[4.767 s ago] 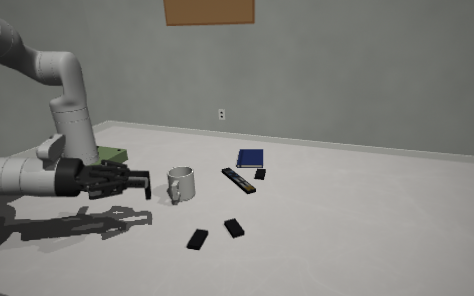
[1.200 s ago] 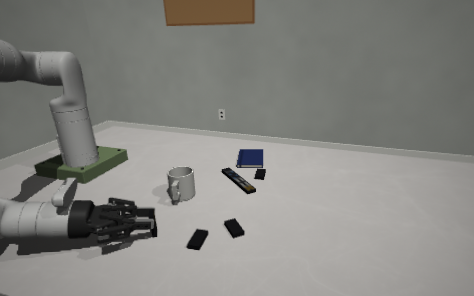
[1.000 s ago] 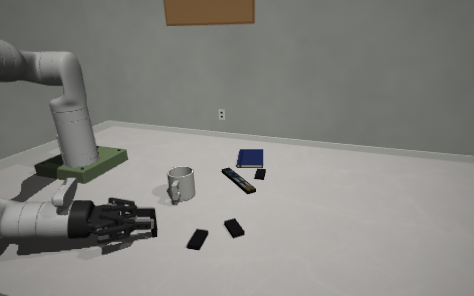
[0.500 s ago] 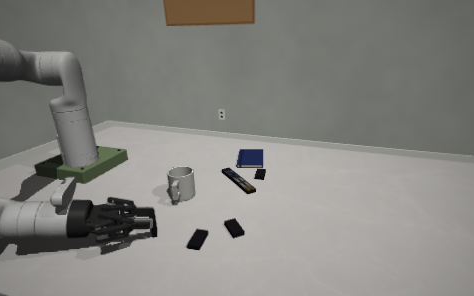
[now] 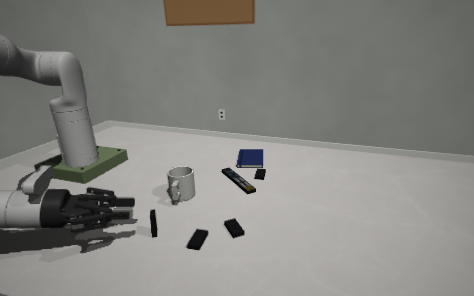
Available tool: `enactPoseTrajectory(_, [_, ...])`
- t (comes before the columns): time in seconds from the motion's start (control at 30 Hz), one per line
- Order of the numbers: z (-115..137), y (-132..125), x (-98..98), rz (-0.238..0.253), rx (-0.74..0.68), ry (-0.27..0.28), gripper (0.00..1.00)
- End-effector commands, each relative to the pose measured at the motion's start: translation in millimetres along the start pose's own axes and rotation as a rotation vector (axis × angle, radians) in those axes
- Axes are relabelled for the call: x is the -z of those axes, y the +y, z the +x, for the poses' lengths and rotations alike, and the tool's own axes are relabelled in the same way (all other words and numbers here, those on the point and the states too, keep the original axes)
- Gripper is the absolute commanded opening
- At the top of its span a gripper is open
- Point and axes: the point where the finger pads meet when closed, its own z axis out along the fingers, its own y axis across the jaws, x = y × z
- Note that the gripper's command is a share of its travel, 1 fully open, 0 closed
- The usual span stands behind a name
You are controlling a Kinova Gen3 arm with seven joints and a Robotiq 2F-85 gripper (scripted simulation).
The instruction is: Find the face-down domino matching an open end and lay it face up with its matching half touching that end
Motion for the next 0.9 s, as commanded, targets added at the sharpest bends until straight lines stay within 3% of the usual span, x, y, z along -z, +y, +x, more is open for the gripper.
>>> enactPoseTrajectory(0.0, [6.2, 0.2, 9.3, 0.0, 0.001, 0.001, 0.49])
enactPoseTrajectory(0.23, [14.1, 0.2, 22.8, 0.0, 0.001, 0.001, 0.49])
enactPoseTrajectory(0.87, [18.2, 0.8, 20.2, 0.0, 0.002, 0.001, 0.49])
